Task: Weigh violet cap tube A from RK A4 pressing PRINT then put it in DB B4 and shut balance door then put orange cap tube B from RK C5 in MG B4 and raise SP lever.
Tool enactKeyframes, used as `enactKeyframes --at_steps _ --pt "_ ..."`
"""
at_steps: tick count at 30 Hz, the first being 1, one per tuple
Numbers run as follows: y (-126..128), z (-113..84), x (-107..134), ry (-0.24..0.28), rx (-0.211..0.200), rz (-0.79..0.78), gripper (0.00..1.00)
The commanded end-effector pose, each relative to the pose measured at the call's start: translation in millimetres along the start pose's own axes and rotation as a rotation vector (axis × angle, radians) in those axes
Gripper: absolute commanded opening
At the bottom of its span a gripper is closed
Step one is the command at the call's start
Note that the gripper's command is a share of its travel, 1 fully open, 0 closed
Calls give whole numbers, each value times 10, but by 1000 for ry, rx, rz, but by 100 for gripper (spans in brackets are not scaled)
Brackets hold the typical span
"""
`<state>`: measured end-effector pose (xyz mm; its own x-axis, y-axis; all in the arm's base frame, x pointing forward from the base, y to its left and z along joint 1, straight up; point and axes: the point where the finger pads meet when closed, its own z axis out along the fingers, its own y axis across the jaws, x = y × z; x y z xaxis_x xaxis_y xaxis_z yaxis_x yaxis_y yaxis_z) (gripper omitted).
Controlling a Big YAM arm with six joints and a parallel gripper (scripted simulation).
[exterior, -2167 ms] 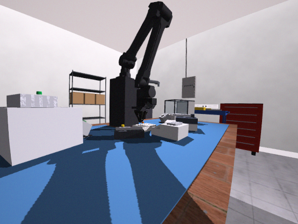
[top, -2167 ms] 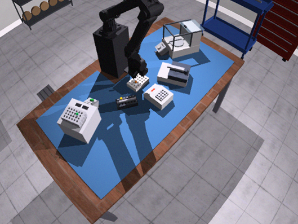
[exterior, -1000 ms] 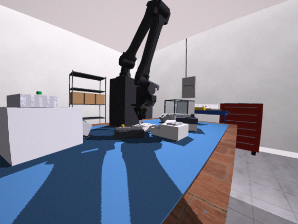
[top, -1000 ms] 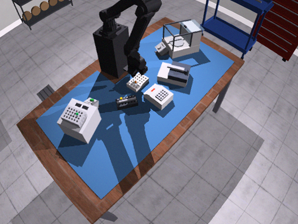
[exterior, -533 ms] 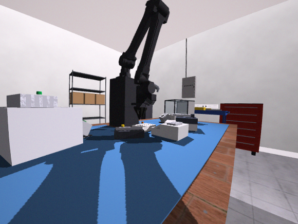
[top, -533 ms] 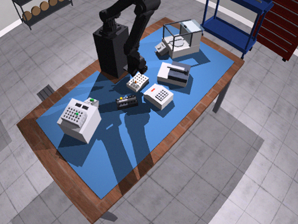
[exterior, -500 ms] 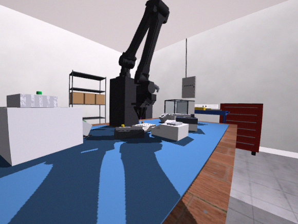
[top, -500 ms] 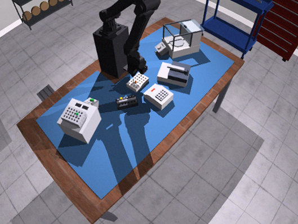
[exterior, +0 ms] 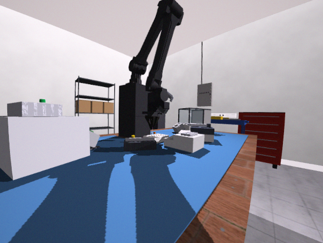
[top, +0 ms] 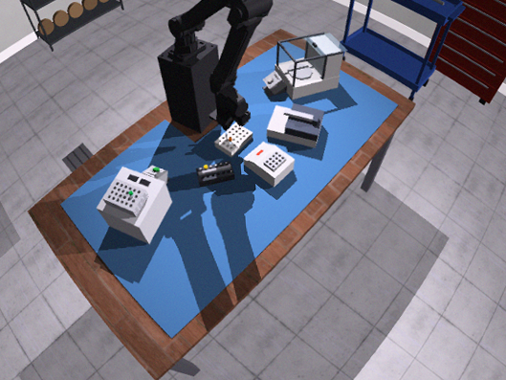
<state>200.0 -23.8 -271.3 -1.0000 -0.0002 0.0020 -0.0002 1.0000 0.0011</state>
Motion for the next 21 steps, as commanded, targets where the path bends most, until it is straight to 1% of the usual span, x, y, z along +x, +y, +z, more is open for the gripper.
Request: enactKeyframes --at_steps 1,10,11,12,19,20,21 --pt "-7 -35 41 4 1 -1 9" --pt "-10 -35 42 4 1 -1 9" --pt "-36 -78 39 -1 3 -1 9" --pt "-11 -35 42 4 1 -1 9" --pt "-13 -35 43 4 1 -1 9" --pt "-38 -79 43 -1 3 -1 9" --pt "-38 -79 43 -1 3 -1 9"
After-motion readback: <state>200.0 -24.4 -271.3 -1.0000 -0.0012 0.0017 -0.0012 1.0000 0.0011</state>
